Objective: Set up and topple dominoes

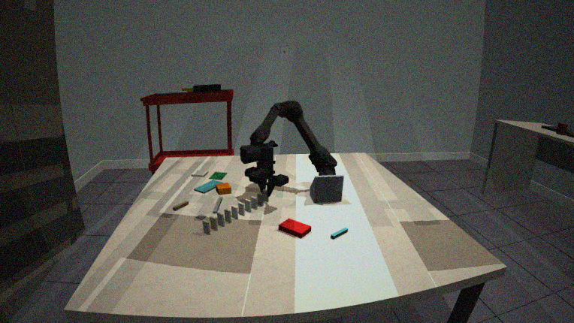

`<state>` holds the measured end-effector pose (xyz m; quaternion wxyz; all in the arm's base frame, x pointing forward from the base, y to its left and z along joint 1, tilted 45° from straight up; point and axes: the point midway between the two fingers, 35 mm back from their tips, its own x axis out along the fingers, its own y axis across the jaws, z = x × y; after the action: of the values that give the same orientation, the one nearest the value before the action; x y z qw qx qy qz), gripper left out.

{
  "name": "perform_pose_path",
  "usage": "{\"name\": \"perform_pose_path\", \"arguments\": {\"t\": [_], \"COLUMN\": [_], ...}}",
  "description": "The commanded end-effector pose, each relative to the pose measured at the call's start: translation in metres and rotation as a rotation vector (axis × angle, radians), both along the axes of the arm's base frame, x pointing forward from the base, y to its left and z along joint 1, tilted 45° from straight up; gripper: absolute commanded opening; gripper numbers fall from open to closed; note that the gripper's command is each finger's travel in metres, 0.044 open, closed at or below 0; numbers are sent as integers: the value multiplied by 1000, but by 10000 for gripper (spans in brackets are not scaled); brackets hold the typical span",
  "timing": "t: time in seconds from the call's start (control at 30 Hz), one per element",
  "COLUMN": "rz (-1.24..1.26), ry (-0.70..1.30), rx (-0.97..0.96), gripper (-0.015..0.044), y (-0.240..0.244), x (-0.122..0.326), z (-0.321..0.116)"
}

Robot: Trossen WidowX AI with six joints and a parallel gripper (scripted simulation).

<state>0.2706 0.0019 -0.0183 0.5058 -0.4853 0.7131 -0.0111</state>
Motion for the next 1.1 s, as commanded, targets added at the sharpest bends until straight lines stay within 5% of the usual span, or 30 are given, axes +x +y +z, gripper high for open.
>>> {"name": "perform_pose_path", "arguments": {"t": [0.0, 0.47, 0.6, 0.87, 1.07], "rz": [6, 6, 12, 6, -12], "ry": [5, 5, 2, 3, -7], "rx": [-6, -6, -1, 7, 3], "gripper": [107, 440, 440, 440, 414], "y": [-1, -1, 7, 88, 92], "x": [-1, -1, 2, 3, 1], "z": [0, 0, 6, 85, 91]}}
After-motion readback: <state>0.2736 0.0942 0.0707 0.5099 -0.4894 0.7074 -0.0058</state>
